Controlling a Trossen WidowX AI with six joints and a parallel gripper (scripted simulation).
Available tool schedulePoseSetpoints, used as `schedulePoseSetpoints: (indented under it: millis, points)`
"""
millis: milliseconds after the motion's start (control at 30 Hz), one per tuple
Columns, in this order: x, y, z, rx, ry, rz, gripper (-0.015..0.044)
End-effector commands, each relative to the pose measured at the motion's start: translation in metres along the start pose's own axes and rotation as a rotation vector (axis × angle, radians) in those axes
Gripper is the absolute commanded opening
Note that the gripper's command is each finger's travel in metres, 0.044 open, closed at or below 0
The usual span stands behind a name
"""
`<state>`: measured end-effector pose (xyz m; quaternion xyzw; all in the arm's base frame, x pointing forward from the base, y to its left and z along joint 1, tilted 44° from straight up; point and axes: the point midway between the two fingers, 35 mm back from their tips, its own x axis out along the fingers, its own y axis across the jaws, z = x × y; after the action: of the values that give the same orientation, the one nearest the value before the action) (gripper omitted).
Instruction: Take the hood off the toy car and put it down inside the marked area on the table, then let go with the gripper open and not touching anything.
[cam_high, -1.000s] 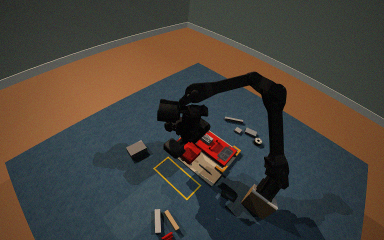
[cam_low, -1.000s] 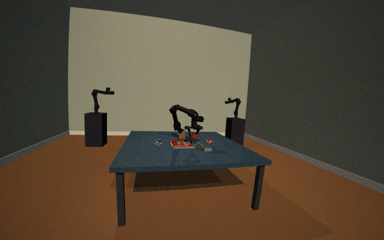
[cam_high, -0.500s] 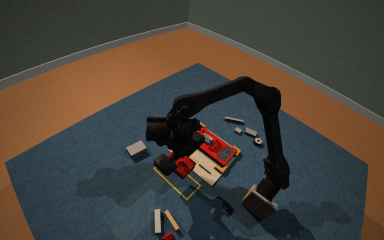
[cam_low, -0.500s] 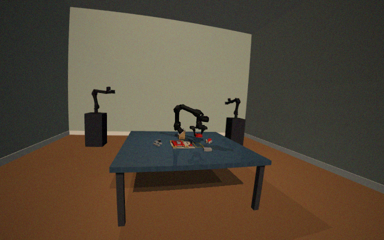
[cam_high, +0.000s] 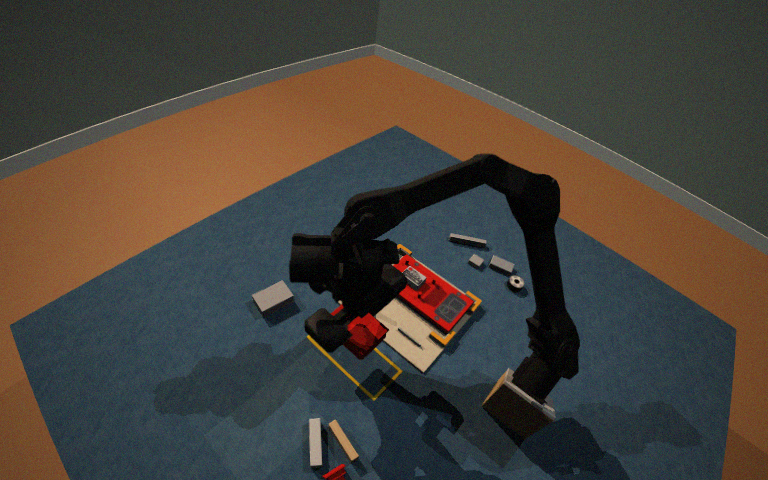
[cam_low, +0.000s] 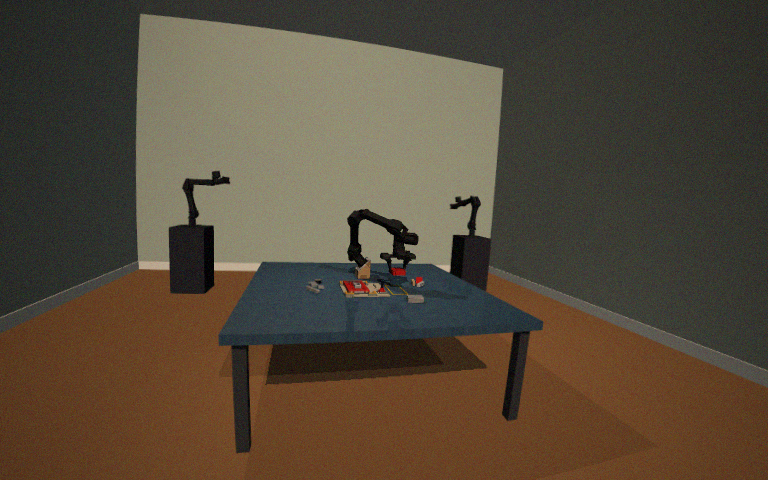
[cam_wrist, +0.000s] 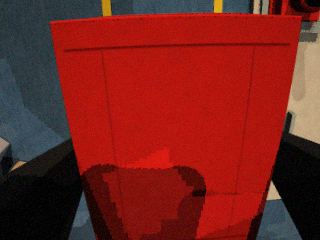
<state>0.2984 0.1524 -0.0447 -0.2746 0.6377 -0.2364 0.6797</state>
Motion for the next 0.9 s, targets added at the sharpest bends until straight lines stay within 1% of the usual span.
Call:
schedulePoseSetpoints:
  millis: [0, 867]
  points:
    - [0.004, 0.001, -0.001, -0.005, 0.002, 0.000, 0.0000]
    - [0.022, 0.001, 0.000, -0.005, 0.002, 0.000, 0.0000]
